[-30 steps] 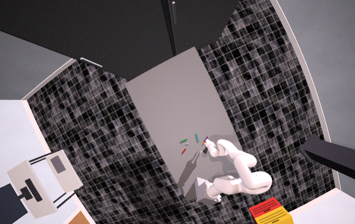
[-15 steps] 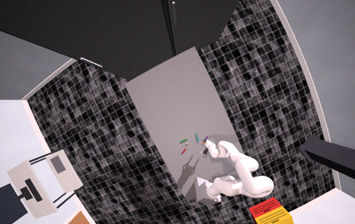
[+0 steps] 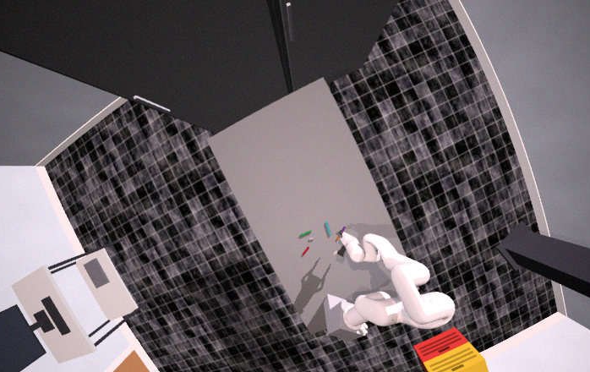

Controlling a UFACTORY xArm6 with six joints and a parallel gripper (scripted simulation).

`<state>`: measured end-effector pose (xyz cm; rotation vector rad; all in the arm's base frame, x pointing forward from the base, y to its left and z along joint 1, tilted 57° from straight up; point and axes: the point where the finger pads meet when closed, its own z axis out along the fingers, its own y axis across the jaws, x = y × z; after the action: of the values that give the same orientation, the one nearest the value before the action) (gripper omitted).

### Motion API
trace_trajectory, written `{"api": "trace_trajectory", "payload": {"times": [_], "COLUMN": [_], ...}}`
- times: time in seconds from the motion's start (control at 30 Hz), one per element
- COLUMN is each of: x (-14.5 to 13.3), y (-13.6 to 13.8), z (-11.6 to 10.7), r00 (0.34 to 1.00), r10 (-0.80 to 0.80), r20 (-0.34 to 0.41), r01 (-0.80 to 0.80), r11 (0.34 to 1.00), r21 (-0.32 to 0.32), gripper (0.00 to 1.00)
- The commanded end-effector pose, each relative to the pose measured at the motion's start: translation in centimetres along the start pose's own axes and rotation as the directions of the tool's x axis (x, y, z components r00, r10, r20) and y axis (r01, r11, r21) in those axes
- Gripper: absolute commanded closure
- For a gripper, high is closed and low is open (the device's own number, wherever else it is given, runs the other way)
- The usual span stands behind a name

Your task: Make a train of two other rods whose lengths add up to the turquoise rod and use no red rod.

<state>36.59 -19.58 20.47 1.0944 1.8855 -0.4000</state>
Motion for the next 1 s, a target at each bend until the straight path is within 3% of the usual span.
{"api": "trace_trajectory", "payload": {"times": [0.0, 0.2, 0.53, 0.97], "x": [0.0, 0.0, 0.0, 0.0], "y": [0.0, 0.0, 0.0, 0.0], "z": [-0.1, -0.8, -5.2, -8.7], "r00": [1.000, 1.000, 1.000, 1.000], "r10": [0.000, 0.000, 0.000, 0.000], "r20": [0.001, 0.001, 0.001, 0.001], "r01": [0.000, 0.000, 0.000, 0.000], "r11": [1.000, 1.000, 1.000, 1.000], "r21": [-0.001, -0.001, -0.001, -0.001], "gripper": [0.00, 0.00, 0.00, 0.00]}}
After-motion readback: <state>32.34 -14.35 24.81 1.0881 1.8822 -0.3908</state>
